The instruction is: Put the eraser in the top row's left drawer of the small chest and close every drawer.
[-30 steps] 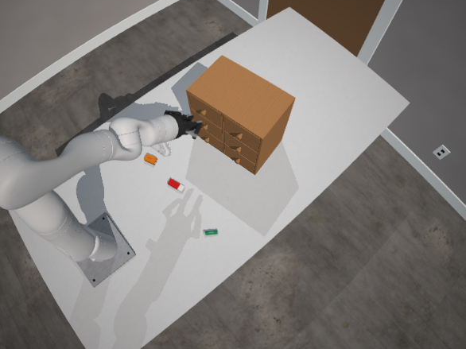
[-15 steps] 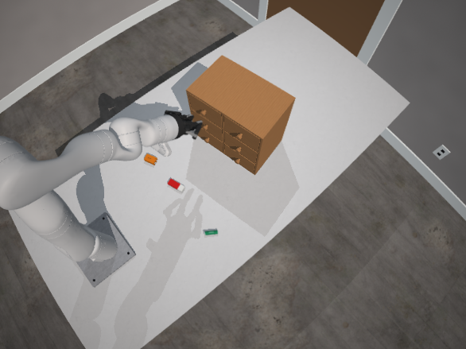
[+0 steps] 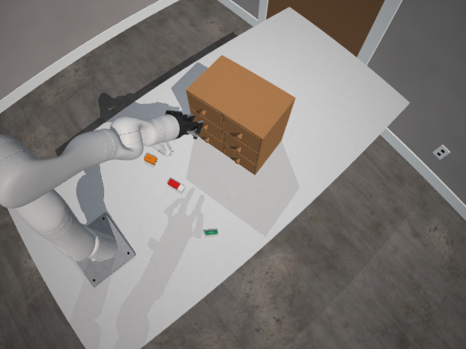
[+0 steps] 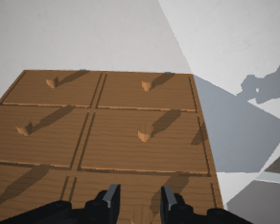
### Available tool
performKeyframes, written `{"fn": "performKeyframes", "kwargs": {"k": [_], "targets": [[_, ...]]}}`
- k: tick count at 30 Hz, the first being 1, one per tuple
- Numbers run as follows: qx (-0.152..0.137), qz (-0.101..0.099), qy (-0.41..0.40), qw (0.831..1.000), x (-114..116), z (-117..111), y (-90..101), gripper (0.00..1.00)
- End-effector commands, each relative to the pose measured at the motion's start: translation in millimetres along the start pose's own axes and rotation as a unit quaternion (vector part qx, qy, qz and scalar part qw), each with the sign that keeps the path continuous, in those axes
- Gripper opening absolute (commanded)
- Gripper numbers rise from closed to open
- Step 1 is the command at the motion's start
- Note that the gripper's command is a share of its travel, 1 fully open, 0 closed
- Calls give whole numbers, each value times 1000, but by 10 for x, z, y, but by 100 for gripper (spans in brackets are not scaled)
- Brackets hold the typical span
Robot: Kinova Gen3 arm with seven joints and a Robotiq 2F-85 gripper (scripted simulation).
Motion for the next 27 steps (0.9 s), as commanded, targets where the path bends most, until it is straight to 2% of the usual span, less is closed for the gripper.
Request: {"fn": "performKeyframes", "kwargs": {"k": [1,18,27], "targets": [[1,3,2,1000,26,32,-37,33],[1,4,3,1000,57,201,-206,33],[0,3,2,1000,41,231,-231,33]]}}
Point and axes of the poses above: the point where the finger pads meet when closed, its own y axis back along the fingers, its own x axis across the jaws, z = x × y, the point moved 2 cm from there along y, back along the fingers, and after that the axes turned 4 degrees about -y, right-handed, at the moved point
